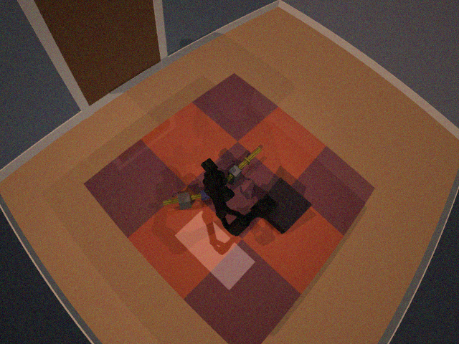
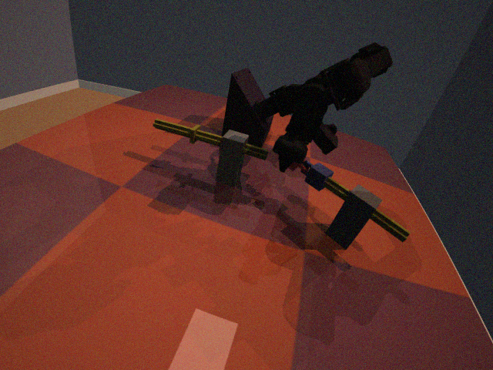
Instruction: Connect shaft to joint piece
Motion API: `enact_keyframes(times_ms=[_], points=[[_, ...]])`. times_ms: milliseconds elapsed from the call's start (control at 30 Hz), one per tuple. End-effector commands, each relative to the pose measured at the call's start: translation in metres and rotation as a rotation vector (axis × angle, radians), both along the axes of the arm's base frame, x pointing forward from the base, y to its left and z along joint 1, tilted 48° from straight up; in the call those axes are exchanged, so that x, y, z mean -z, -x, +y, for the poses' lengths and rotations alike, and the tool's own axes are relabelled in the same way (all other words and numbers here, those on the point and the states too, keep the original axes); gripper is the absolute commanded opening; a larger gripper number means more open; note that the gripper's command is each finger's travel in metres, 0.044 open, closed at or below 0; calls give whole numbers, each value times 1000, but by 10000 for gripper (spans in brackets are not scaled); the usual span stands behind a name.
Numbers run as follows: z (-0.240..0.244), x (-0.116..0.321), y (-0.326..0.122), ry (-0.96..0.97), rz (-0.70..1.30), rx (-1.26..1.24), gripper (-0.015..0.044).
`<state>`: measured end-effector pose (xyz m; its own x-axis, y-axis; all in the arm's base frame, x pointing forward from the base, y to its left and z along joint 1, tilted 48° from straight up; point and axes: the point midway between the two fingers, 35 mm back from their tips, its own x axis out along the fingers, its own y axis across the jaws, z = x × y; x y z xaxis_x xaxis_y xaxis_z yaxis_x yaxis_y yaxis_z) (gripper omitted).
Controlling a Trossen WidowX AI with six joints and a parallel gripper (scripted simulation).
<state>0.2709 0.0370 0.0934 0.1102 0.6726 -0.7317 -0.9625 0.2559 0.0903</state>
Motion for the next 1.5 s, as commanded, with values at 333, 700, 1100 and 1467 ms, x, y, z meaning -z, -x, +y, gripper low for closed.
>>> enact_keyframes(times_ms=[333, 700, 1100, 1467], points=[[5, 9, -4, -205, -96, -33, 0], [9, 12, -6, -306, -137, -53, 0], [9, 13, -6, -318, -138, -53, 0], [9, 13, -6, -317, -135, -51, 0]])
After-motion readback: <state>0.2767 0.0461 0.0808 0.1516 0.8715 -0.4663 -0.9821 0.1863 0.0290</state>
